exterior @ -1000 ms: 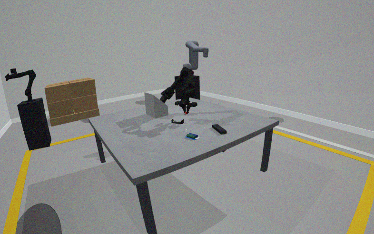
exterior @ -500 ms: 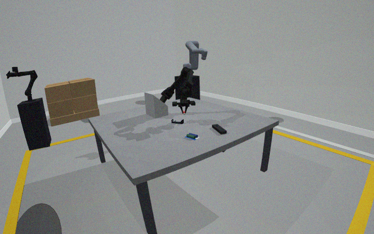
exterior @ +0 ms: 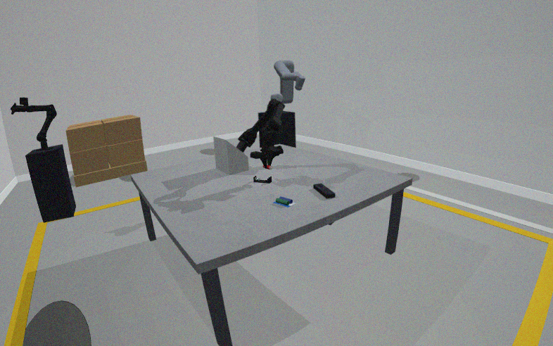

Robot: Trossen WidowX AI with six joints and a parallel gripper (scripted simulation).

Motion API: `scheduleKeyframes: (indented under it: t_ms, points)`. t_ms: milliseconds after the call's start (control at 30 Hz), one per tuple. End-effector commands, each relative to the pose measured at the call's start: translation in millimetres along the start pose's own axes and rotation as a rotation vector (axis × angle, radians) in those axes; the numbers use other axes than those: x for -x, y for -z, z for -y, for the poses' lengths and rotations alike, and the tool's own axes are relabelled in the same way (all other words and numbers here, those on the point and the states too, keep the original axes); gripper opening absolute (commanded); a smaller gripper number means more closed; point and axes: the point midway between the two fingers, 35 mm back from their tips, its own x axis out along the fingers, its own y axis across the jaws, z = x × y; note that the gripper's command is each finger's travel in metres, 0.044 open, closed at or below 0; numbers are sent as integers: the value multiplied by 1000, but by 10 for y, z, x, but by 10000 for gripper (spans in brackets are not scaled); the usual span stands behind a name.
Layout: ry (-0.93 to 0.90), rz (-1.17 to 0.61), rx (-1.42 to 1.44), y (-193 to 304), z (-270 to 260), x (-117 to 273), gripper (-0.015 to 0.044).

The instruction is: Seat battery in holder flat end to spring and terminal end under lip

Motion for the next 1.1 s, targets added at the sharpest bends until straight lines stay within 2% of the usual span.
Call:
scheduleKeyframes:
  t_ms: [0,333,633,1067]
  points:
    - [5,3,174,-22,130,40,58]
    - [-3,6,545,-35,373,88,58]
    - [-10,15,551,-39,380,72,58]
    - [-47,201,539,-84,370,-234,58]
